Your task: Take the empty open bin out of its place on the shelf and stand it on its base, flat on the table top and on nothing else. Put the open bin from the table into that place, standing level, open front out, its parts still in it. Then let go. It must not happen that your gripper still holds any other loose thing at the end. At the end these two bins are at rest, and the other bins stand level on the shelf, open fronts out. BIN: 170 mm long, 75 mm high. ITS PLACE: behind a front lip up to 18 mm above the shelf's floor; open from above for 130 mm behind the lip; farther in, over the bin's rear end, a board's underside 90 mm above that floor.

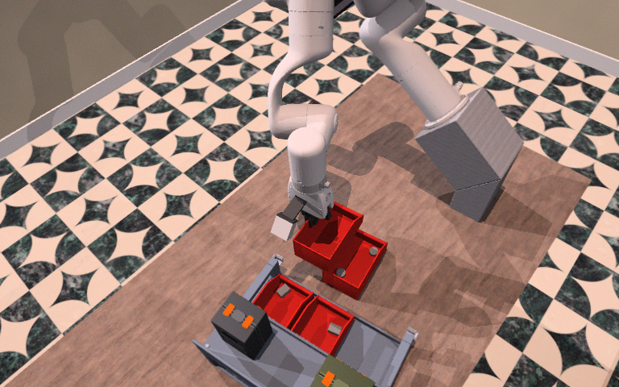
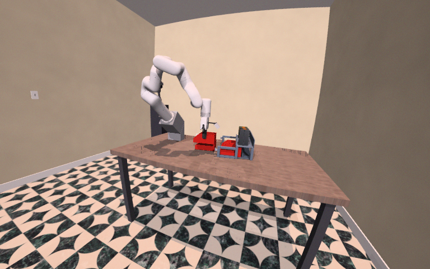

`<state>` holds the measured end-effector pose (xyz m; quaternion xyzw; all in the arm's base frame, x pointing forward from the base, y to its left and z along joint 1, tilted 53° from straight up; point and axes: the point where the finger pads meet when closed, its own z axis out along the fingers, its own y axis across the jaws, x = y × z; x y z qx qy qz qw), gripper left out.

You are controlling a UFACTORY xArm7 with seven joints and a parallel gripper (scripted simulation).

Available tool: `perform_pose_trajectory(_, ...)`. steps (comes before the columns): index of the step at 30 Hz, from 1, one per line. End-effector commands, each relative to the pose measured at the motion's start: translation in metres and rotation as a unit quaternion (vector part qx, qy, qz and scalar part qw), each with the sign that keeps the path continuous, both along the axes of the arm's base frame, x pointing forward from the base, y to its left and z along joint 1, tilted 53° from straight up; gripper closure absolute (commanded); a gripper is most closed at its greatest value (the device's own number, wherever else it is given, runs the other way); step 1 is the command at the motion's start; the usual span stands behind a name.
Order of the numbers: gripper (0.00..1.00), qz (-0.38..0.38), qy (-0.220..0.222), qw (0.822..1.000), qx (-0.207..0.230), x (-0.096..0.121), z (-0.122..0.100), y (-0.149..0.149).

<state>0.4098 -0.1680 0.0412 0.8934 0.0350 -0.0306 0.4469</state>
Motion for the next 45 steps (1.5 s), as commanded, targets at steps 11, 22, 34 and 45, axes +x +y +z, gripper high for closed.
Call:
perform_pose_trajectory(11,1.00,0.005,-0.002,1.000,0.001,0.001,0.049,-0.031)
perform_pose_trajectory(22,1.00,0.005,-0.002,1.000,0.001,0.001,0.051,-0.032)
perform_pose_trajectory(34,1.00,0.005,-0.002,1.000,0.001,0.001,0.050,-0.034)
perform_pose_trajectory(45,1.00,0.005,-0.002,1.000,0.001,0.001,0.041,-0.045)
